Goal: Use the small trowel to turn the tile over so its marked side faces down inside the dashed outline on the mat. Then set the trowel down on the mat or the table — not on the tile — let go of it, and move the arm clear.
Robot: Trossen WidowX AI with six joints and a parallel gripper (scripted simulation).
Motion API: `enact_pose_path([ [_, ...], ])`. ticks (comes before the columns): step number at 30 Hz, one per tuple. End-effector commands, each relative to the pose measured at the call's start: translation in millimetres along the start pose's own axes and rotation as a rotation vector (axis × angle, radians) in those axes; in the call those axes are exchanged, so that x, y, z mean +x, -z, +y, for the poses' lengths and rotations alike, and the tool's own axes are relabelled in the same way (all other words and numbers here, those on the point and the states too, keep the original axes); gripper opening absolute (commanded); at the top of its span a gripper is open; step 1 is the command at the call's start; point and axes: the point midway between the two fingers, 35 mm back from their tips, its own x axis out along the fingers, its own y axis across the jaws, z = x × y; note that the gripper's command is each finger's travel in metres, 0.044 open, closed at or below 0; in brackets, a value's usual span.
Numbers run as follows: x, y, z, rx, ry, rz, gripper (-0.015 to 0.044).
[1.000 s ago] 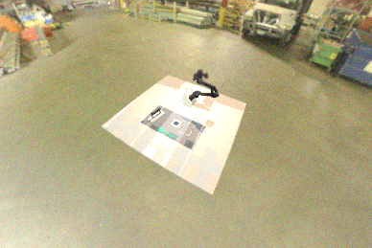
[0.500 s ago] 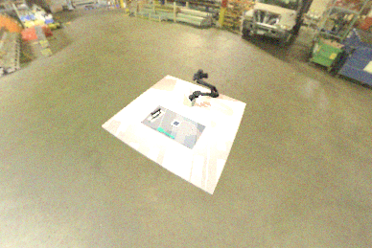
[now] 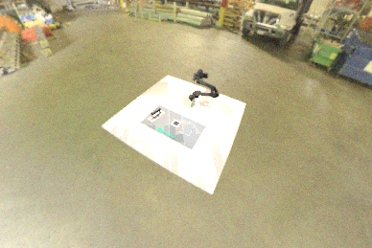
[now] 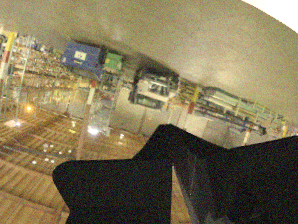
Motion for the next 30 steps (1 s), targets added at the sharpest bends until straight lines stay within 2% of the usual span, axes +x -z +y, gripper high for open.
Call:
enact_pose_path([
  [1, 0.0, 0.0, 0.0, 0.000, 0.000, 0.000, 0.0000],
  [4, 0.0, 0.0, 0.0, 0.000, 0.000, 0.000, 0.0000],
  [8, 0.0, 0.0, 0.0, 0.000, 0.000, 0.000, 0.0100],
  [29, 0.0, 0.0, 0.0, 0.000, 0.000, 0.000, 0.0100],
  [30, 0.0, 0.0, 0.0, 0.000, 0.000, 0.000, 0.0074],
])
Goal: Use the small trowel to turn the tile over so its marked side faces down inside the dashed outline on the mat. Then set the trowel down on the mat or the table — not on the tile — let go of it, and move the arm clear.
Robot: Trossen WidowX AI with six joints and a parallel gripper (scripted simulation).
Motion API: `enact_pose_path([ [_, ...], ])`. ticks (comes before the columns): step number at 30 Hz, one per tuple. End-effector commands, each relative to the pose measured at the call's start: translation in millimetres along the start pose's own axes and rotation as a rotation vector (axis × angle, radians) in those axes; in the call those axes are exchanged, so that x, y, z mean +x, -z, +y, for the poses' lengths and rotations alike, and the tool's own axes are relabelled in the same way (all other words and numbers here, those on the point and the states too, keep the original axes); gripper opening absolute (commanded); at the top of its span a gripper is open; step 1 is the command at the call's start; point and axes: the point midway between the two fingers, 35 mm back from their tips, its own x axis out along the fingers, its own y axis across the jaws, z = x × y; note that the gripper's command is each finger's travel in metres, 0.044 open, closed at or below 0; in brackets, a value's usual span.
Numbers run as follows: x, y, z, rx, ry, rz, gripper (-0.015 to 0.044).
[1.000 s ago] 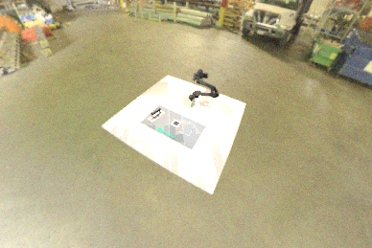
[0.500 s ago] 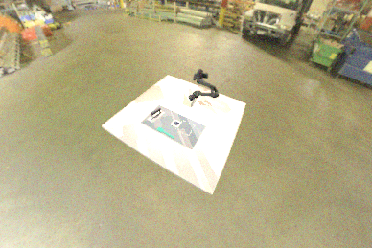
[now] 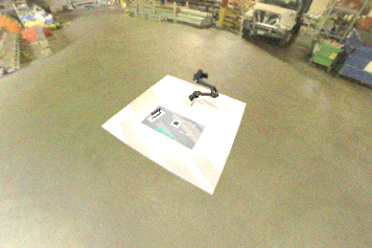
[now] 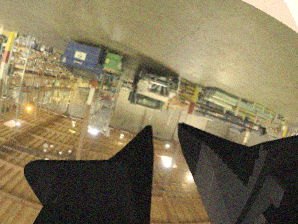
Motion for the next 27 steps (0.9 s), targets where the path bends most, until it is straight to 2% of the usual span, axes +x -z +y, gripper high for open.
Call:
enact_pose_path([
  [1, 0, 0, 0, 0.000, 0.000, 0.000, 0.0048],
  [3, 0, 0, 0, 0.000, 0.000, 0.000, 0.0000],
  [15, 0, 0, 0, 0.000, 0.000, 0.000, 0.0000],
  [22, -1, 3, -1, -0.004, 0.006, 0.008, 0.0179],
  [27, -15, 30, -17, -0.046, 0.080, 0.102, 0.0300],
])
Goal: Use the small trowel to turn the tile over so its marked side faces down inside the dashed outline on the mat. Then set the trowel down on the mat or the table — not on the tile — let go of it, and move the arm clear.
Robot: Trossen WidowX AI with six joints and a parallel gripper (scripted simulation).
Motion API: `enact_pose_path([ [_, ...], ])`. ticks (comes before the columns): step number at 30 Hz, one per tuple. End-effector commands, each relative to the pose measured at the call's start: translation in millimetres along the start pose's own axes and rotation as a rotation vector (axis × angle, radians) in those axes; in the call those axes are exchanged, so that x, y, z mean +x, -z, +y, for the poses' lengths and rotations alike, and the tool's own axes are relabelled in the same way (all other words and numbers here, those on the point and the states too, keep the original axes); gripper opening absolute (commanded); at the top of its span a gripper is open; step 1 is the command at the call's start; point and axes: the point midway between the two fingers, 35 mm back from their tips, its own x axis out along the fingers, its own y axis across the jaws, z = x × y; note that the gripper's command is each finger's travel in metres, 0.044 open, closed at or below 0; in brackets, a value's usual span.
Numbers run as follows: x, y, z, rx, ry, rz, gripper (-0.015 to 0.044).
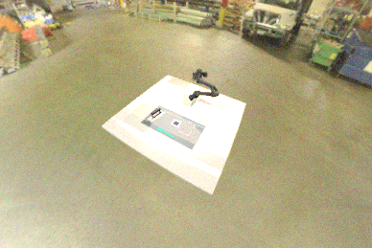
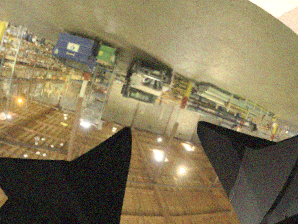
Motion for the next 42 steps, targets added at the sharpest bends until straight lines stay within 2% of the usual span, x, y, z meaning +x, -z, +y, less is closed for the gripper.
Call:
enact_pose_path([
  [1, -11, 25, -12, -0.024, 0.060, 0.080, 0.0300],
  [14, -83, 96, -69, -0.175, 0.318, 0.391, 0.0300],
  [24, -177, 138, -121, -0.299, 0.536, 0.620, 0.0300],
  [33, -278, 141, -167, -0.454, 0.726, 0.807, 0.0300],
  [42, -386, 110, -205, -0.645, 0.903, 0.977, 0.0300],
])
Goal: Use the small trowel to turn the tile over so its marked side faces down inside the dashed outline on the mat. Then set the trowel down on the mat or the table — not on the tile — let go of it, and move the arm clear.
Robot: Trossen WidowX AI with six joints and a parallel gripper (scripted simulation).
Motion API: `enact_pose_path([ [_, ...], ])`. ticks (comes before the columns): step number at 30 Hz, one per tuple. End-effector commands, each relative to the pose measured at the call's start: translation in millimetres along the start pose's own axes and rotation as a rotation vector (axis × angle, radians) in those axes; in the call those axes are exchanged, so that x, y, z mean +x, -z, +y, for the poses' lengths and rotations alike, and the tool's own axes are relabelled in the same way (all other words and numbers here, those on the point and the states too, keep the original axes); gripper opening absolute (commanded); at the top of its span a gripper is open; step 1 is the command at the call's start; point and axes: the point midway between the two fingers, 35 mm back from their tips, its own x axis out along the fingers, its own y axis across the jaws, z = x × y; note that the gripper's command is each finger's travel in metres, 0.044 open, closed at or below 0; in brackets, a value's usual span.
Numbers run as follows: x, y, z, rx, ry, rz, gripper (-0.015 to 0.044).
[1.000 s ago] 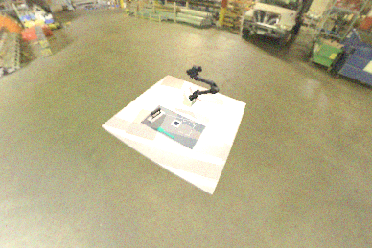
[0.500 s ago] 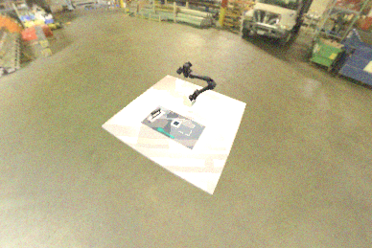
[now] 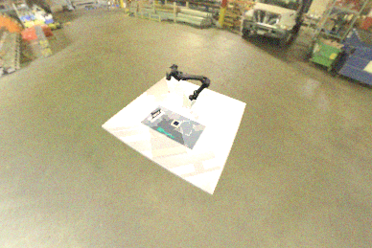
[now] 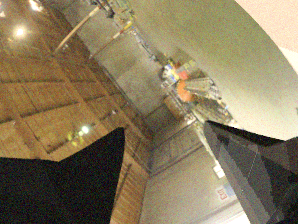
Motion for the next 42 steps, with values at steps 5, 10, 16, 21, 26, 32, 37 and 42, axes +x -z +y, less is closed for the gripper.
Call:
enact_pose_path([
  [5, -26, 59, -82, -0.127, 0.188, 0.101, 0.0300],
  [10, -53, 87, -148, -0.217, 0.322, 0.137, 0.0300],
  [16, -93, 101, -234, -0.336, 0.481, 0.150, 0.0300],
  [21, -131, 95, -305, -0.442, 0.600, 0.132, 0.0300],
  [26, -160, 77, -358, -0.558, 0.672, 0.114, 0.0300],
  [32, -194, 51, -412, -0.631, 0.753, 0.056, 0.0300],
  [37, -204, 42, -426, -0.646, 0.774, 0.033, 0.0300],
  [42, -198, 41, -431, -0.646, 0.774, 0.033, 0.0300],
])
